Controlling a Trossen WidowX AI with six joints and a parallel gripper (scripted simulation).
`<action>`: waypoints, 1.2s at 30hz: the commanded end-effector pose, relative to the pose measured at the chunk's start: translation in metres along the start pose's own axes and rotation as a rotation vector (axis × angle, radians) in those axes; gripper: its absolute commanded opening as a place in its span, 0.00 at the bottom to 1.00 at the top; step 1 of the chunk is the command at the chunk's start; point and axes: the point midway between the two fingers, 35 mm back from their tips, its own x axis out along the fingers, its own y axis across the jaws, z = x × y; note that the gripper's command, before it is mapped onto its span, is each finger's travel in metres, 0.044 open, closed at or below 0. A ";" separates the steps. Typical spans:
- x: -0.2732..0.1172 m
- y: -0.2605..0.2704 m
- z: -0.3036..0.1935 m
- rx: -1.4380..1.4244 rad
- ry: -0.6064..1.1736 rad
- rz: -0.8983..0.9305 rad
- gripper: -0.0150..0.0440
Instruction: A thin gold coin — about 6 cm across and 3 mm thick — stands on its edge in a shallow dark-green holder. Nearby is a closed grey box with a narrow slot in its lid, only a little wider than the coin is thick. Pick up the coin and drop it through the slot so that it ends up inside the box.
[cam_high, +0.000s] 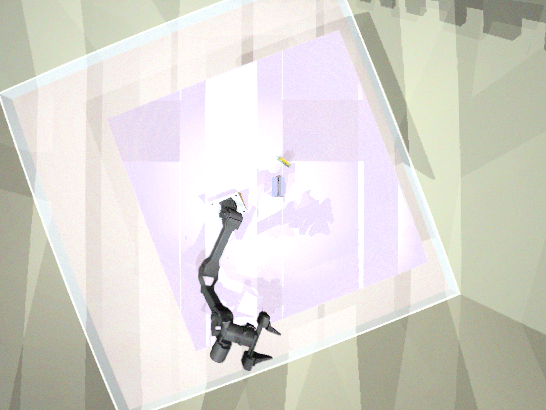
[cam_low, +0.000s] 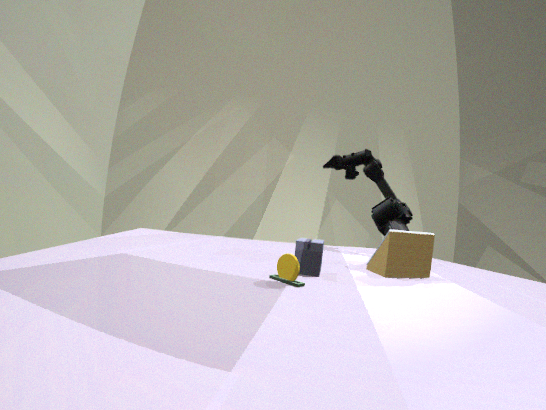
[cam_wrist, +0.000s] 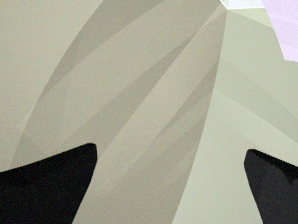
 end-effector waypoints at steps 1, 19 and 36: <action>0.001 -0.001 -0.002 -0.003 0.004 -0.002 0.89; 0.028 -0.190 -0.148 -0.457 0.219 -0.238 0.53; 0.008 -0.442 -0.165 -1.059 0.352 -0.665 0.53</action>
